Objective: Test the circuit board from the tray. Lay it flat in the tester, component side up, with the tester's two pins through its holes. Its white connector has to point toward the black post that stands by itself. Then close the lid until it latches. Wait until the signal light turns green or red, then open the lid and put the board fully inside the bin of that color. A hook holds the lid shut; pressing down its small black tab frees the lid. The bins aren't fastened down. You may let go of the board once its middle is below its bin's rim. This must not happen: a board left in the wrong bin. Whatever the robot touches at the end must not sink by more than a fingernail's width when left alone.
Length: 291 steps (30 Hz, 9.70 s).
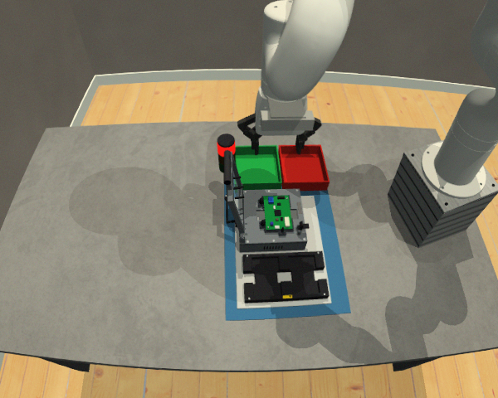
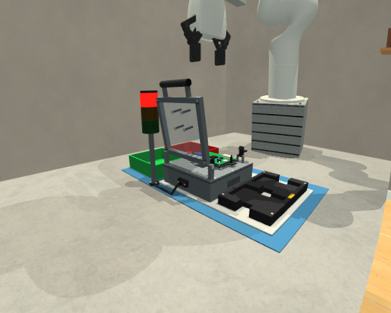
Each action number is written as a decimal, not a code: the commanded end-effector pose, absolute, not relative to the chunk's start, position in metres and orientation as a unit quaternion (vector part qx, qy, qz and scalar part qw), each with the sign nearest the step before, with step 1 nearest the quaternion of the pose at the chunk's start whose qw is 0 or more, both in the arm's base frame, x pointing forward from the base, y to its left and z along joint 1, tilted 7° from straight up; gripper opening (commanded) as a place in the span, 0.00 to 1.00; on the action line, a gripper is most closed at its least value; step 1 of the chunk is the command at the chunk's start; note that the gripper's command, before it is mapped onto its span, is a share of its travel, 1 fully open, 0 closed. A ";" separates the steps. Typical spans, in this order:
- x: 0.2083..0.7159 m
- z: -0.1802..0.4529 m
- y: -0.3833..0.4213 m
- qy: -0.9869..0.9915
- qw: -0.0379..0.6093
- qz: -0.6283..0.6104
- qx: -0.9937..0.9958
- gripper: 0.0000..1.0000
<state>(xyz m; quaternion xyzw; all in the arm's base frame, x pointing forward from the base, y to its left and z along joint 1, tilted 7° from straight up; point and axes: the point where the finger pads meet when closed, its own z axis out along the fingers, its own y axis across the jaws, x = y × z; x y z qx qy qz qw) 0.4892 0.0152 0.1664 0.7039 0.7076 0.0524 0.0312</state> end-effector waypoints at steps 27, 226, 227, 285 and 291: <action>0.471 0.136 0.016 0.708 0.032 0.054 0.704 1.00; 0.499 -0.084 0.023 0.708 0.032 0.054 0.704 0.85; 0.499 -0.084 0.023 0.708 0.032 0.054 0.704 0.85; 0.499 -0.082 0.023 0.708 0.032 0.054 0.704 0.79; 0.499 -0.081 0.023 0.708 0.032 0.054 0.704 0.79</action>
